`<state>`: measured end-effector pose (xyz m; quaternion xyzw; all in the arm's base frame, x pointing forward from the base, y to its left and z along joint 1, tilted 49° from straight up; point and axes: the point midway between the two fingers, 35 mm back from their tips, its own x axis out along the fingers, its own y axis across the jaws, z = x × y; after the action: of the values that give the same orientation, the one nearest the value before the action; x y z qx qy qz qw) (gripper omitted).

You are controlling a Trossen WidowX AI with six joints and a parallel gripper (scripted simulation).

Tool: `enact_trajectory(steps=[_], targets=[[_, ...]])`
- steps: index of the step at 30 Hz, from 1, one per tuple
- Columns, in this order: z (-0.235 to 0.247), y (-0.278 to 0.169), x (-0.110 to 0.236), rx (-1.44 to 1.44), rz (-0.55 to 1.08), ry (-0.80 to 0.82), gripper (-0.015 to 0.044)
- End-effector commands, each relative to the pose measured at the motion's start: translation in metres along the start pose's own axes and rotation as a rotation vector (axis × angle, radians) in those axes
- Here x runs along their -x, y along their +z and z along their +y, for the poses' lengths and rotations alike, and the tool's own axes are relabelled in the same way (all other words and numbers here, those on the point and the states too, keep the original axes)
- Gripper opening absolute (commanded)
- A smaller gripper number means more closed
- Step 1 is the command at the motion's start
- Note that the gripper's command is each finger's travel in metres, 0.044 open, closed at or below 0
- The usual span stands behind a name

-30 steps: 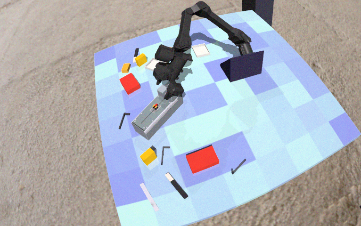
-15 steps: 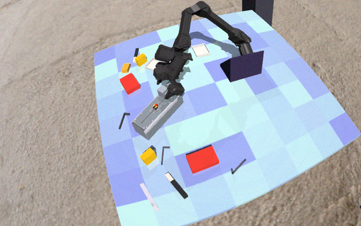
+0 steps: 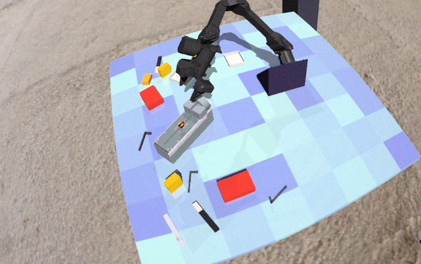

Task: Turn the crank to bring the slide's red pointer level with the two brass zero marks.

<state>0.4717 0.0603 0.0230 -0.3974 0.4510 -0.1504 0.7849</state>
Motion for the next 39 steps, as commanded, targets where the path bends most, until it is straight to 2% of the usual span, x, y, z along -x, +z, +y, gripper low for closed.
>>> enact_trajectory(steps=[1, 19, 25, 35, 39], targets=[[-0.015, -0.012, 0.005, 0.048, -0.001, 0.054, 0.044], [-0.061, -0.067, 0.04, 0.265, -0.124, 0.271, 0.044], [-0.063, -0.072, 0.043, 0.281, -0.138, 0.284, 0.044], [-0.062, -0.103, 0.002, 0.283, -0.139, 0.283, 0.044], [-0.062, -0.106, -0.001, 0.284, -0.139, 0.283, 0.044]])
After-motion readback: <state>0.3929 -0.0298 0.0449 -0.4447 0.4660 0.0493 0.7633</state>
